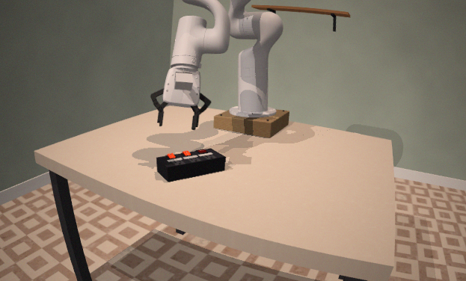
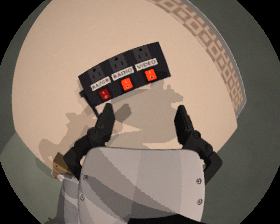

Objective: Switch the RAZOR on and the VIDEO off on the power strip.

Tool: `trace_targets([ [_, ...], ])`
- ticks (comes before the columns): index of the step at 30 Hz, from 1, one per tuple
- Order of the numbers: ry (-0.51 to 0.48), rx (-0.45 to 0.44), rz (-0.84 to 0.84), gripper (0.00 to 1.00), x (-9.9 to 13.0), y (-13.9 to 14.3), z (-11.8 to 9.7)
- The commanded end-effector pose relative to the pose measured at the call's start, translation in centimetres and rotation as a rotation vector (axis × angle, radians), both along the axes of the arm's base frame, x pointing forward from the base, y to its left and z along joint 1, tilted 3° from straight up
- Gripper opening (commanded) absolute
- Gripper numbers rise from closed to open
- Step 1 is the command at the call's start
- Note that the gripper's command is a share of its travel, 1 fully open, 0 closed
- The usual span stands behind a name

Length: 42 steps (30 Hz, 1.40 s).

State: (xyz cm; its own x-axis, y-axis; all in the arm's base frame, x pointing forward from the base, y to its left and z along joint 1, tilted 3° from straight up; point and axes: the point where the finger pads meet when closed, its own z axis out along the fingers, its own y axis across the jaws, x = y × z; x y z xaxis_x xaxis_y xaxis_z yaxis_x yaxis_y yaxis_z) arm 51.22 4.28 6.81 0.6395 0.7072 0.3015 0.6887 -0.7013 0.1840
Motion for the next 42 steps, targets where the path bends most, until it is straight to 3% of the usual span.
trace_targets([
  [1,-0.018,0.039,0.048,1.00,0.7,0.2,-0.1],
  [11,-0.043,0.083,0.116,1.00,1.1,0.8,-0.4],
  [26,-0.050,0.223,0.281,1.00,0.4,2.7,-1.0],
  [42,-0.049,0.228,0.287,1.00,0.3,2.8,-1.0],
])
